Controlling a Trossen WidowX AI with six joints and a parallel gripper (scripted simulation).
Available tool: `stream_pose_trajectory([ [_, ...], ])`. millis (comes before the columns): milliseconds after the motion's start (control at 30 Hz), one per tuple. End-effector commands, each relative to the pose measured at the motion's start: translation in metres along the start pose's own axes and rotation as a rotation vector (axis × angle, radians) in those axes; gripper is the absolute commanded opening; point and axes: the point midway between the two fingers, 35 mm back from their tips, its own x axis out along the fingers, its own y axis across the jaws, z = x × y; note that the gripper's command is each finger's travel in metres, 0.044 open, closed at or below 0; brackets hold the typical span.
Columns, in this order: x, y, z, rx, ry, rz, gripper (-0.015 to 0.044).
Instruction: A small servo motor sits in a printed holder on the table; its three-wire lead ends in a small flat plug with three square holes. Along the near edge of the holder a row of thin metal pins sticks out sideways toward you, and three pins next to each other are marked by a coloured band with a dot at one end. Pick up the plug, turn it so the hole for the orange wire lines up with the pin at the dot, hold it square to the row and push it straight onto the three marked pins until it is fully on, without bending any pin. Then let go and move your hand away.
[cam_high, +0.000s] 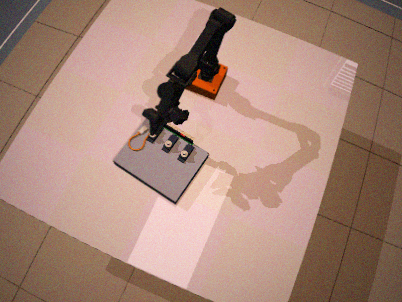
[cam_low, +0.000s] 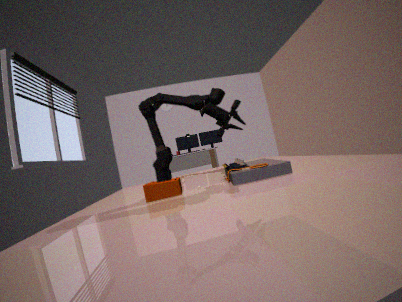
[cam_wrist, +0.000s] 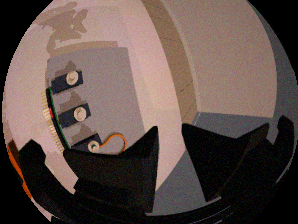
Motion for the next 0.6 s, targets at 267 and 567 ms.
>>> stream_pose_trajectory([
  [267,0.026,0.020,-0.029,-0.372,0.024,0.211,0.0115],
  [567,0.042,0.037,-0.051,-0.631,-0.020,0.374,0.0115],
])
